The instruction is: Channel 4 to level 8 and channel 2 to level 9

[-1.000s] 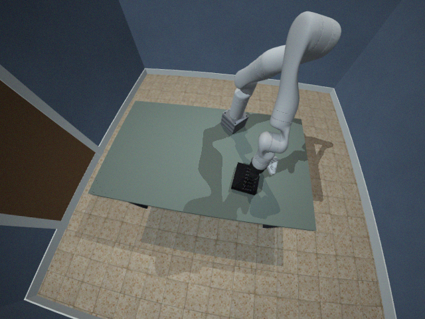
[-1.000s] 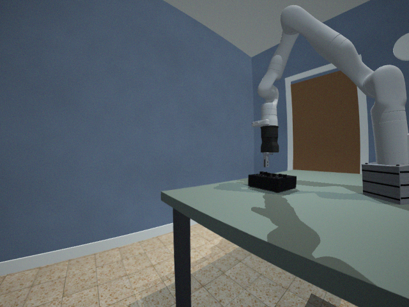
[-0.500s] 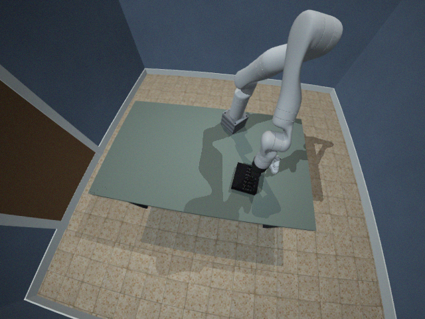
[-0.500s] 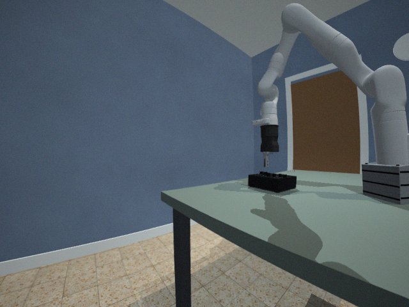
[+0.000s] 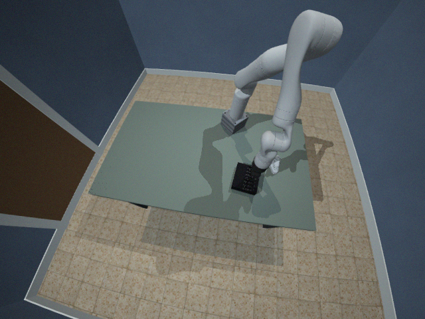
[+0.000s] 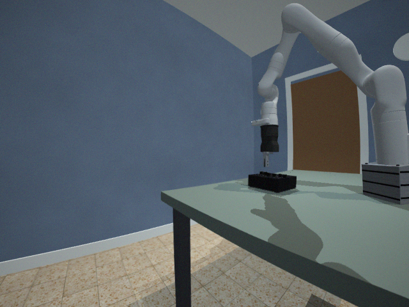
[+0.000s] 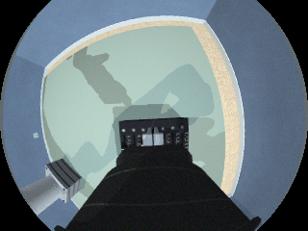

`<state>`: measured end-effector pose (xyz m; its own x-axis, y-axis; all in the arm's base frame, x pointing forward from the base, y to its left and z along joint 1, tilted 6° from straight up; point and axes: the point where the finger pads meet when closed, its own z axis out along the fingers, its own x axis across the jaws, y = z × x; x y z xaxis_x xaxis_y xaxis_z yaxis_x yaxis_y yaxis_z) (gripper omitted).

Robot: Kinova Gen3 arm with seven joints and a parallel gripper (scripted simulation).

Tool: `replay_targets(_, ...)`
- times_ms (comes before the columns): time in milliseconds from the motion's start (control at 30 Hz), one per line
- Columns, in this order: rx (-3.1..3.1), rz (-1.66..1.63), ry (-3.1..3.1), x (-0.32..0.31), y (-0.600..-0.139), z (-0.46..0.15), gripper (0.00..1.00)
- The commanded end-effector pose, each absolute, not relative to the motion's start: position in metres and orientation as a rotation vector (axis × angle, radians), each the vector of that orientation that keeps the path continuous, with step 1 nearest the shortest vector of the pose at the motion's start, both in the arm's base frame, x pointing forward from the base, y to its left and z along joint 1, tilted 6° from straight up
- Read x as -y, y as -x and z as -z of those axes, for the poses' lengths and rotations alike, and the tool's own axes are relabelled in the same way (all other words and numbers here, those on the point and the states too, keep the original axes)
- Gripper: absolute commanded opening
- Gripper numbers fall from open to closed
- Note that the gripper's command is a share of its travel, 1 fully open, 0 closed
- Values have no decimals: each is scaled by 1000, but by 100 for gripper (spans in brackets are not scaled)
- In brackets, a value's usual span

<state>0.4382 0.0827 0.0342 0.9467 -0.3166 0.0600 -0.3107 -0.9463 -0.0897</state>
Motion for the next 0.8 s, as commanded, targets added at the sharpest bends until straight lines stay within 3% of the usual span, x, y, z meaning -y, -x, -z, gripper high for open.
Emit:
replay_targets(0,-488,115,3021,-83,-439,-35,0)
replay_targets(767,-488,115,3021,-83,-439,-31,0)
